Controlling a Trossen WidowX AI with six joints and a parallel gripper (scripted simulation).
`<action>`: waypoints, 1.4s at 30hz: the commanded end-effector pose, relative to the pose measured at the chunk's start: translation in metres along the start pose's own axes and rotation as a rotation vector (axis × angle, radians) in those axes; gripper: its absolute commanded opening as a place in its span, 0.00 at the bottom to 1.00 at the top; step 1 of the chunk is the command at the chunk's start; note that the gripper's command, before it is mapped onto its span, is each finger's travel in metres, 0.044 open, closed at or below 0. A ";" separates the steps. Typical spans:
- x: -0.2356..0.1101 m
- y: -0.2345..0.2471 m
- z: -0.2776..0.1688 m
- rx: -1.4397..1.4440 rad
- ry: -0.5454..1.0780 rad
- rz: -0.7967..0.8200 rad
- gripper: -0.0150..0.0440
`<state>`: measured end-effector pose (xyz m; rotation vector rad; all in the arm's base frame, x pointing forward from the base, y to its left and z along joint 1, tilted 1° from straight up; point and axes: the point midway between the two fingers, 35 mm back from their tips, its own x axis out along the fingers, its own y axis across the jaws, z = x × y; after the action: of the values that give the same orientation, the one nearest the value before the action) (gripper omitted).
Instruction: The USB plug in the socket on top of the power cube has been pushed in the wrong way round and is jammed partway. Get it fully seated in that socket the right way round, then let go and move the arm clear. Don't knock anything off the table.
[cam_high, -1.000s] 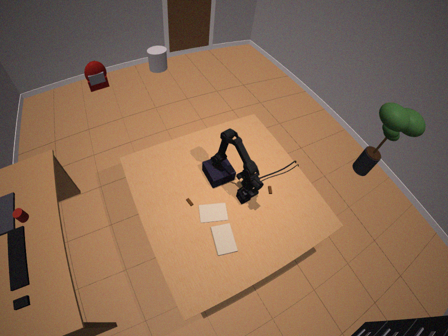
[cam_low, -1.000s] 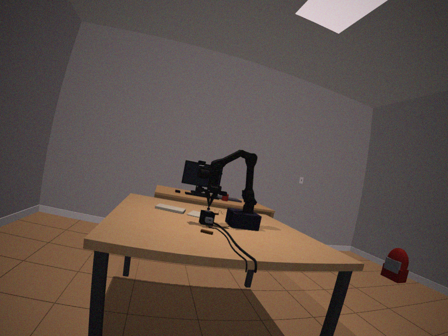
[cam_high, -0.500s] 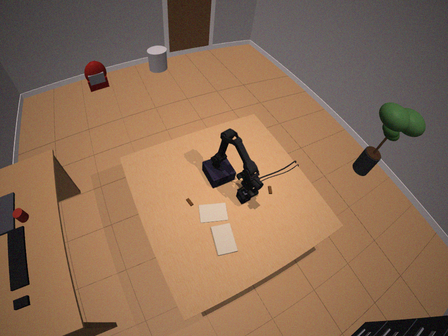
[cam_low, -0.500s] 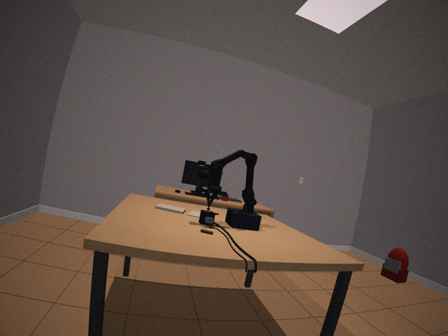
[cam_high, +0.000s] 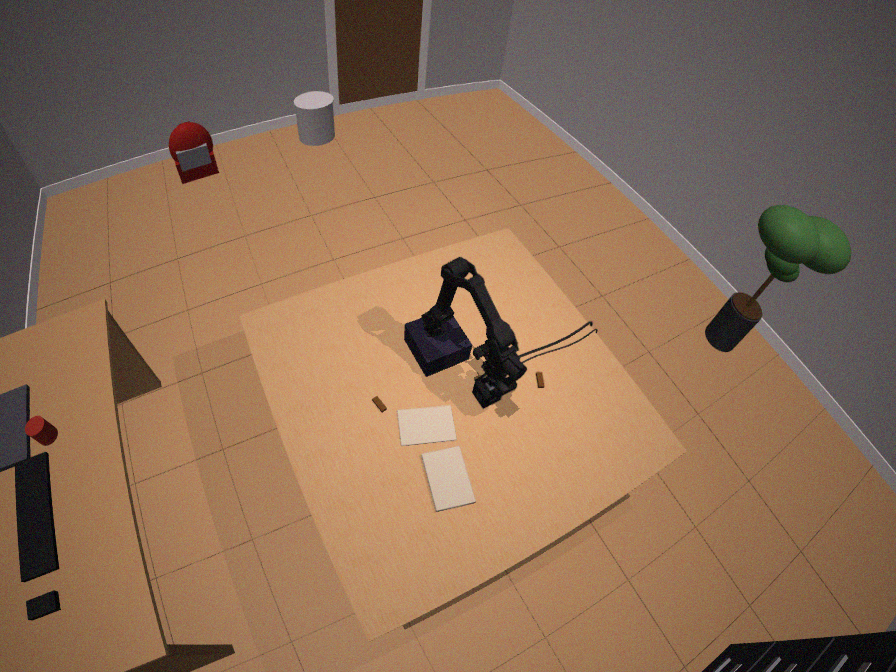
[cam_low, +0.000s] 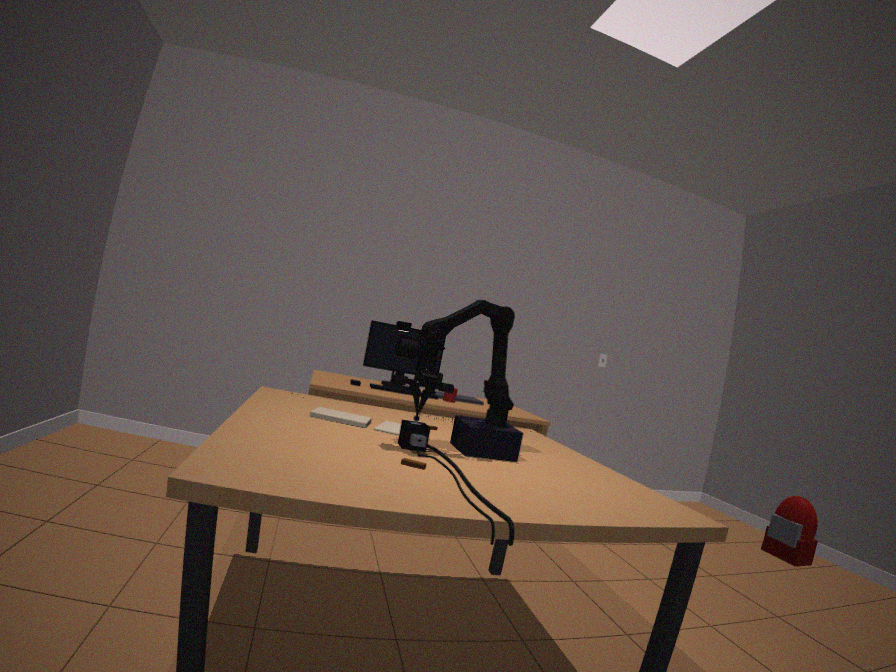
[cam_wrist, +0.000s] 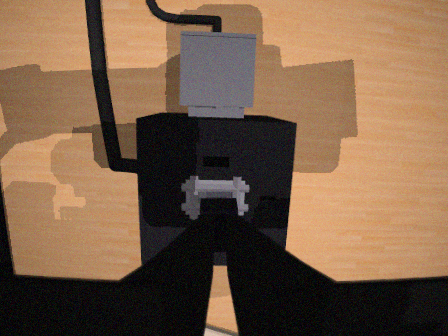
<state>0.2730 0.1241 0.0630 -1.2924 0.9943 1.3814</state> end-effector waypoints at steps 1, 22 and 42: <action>0.003 0.000 0.000 -0.005 -0.004 0.006 0.25; 0.005 0.000 0.000 -0.005 -0.004 0.006 0.25; 0.008 0.000 0.000 -0.005 -0.004 0.006 0.25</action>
<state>0.2732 0.1242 0.0572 -1.2919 0.9960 1.3826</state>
